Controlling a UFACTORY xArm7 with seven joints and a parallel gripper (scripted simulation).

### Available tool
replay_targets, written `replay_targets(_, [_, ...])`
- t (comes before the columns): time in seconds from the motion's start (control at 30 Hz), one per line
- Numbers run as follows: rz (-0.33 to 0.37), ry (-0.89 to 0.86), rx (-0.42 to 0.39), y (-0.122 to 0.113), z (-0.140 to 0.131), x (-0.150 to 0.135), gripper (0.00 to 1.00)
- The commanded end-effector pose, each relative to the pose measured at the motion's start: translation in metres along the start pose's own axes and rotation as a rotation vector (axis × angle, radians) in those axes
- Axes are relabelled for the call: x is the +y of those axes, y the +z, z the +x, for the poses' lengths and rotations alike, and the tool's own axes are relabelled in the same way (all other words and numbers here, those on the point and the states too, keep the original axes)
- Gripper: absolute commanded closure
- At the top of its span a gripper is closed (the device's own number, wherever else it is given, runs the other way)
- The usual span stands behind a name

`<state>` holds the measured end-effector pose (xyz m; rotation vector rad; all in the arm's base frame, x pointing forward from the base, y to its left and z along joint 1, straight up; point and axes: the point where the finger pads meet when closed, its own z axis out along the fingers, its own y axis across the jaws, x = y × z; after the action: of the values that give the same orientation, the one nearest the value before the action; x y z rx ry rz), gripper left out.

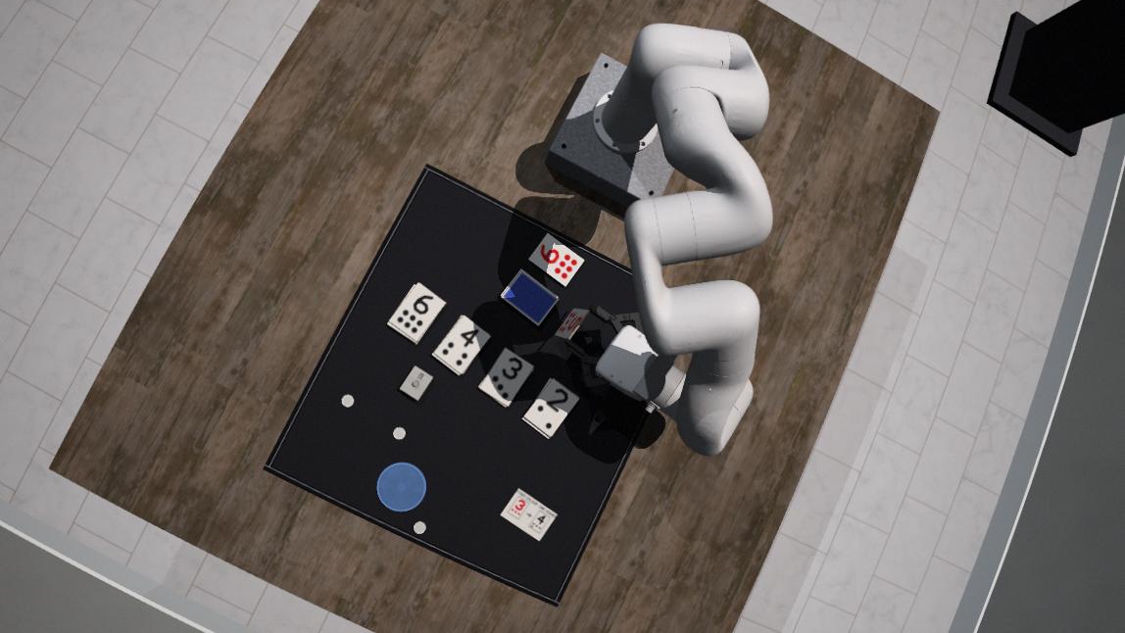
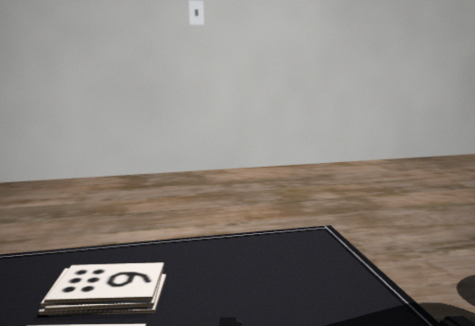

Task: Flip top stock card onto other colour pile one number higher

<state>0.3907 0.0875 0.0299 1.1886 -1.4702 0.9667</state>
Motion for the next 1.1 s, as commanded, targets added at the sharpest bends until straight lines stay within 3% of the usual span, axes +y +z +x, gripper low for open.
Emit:
replay_targets(0.0, [0.0,0.003,-0.002,0.0,-0.003,-0.001,0.26])
replay_targets(1.07, [0.0,0.003,-0.002,0.007,-0.02,0.001,0.26])
